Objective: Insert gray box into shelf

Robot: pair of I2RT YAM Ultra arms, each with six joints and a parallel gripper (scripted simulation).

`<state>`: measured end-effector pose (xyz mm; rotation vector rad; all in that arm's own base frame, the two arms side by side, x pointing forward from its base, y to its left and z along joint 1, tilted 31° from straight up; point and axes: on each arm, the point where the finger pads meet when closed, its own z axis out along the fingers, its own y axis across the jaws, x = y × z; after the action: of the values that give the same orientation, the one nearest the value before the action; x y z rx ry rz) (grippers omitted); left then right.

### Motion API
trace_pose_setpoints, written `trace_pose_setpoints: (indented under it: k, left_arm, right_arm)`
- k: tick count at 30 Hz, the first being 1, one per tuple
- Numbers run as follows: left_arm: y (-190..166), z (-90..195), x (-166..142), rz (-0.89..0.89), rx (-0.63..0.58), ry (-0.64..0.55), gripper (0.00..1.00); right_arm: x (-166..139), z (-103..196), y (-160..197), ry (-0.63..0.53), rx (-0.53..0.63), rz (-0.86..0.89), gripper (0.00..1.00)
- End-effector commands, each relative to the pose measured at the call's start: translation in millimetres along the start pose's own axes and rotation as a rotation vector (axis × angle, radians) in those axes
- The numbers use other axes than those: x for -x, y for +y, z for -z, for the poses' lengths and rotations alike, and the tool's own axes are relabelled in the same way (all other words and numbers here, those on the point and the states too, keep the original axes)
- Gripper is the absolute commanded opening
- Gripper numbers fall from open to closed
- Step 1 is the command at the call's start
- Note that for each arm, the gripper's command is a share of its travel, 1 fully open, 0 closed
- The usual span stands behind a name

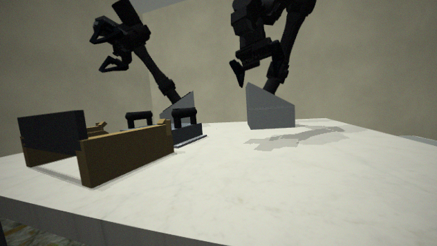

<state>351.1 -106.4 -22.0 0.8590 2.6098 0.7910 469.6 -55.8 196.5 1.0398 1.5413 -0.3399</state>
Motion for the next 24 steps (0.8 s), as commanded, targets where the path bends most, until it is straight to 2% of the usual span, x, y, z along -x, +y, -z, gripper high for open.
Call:
trace_pose_setpoints:
  k: [1,3,4,5,8,16,18,19,20,21,24]
  left_arm:
    - [-9,3,20,0.083,0.038,-0.085,1.00]
    - [-18,10,43,0.120,0.043,-0.147,1.00]
    - [-32,2,26,0.098,0.044,-0.123,1.00]
    - [-44,-1,20,0.091,0.045,-0.123,1.00]
    - [-70,4,38,0.134,0.046,-0.197,1.00]
    - [-155,5,36,0.208,0.031,-0.349,1.00]
    - [-155,5,36,0.208,0.031,-0.349,1.00]
    - [-168,11,44,0.236,0.016,-0.389,1.00]
    - [-177,12,43,0.253,0.010,-0.412,1.00]
    - [-182,6,28,0.245,0.018,-0.408,1.00]
    - [-204,5,18,0.232,0.008,-0.437,1.00]
  right_arm:
    - [-6,7,-8,0.071,-0.008,0.100,1.00]
    - [-14,11,-13,0.109,-0.009,0.159,1.00]
    - [-23,6,-34,0.137,-0.047,0.209,1.00]
    - [-21,7,-37,0.150,-0.051,0.228,1.00]
    - [-27,10,-51,0.211,-0.067,0.311,1.00]
    - [-58,29,-122,0.449,-0.153,0.587,1.00]
    - [-58,29,-122,0.449,-0.153,0.587,1.00]
    - [-59,33,-123,0.477,-0.149,0.615,1.00]
    - [-69,40,-144,0.526,-0.172,0.665,1.00]
    - [-68,41,-151,0.549,-0.184,0.679,1.00]
    - [-71,49,-169,0.600,-0.204,0.722,1.00]
